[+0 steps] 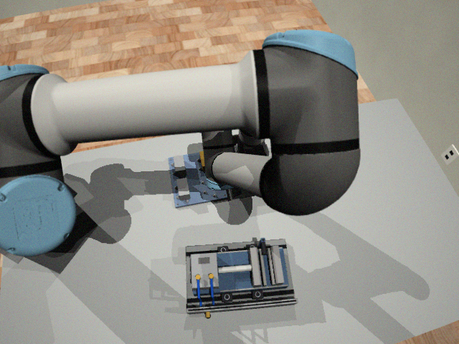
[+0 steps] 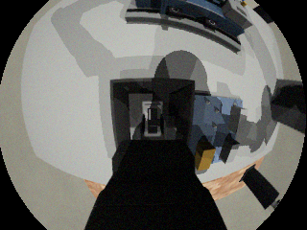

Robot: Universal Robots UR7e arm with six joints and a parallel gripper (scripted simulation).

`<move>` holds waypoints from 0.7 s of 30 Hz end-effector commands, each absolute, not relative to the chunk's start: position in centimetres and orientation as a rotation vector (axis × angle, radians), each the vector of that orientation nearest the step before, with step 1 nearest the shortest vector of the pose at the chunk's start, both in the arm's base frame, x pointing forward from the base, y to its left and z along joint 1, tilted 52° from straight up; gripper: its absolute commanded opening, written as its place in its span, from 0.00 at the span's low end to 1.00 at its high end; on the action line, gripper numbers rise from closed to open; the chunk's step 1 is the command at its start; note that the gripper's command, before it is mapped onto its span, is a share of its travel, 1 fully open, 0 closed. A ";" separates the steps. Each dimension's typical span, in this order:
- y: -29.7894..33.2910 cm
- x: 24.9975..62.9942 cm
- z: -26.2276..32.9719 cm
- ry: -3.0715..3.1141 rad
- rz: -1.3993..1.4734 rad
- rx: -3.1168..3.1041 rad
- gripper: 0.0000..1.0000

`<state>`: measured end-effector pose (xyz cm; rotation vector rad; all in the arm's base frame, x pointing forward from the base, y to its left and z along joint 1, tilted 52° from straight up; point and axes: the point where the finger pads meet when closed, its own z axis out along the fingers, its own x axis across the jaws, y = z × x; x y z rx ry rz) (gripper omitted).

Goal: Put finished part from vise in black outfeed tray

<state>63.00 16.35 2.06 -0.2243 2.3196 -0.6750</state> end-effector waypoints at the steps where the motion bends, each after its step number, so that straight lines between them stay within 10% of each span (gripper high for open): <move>1: 16.4 63.0 2.1 2.318 -0.674 -0.225 0.00; 11: 16.4 63.0 2.1 2.318 -0.674 -0.225 0.00; 12: 16.4 63.0 2.1 2.318 -0.674 -0.225 1.00; 21: 16.4 63.0 2.1 2.318 -0.674 -0.225 1.00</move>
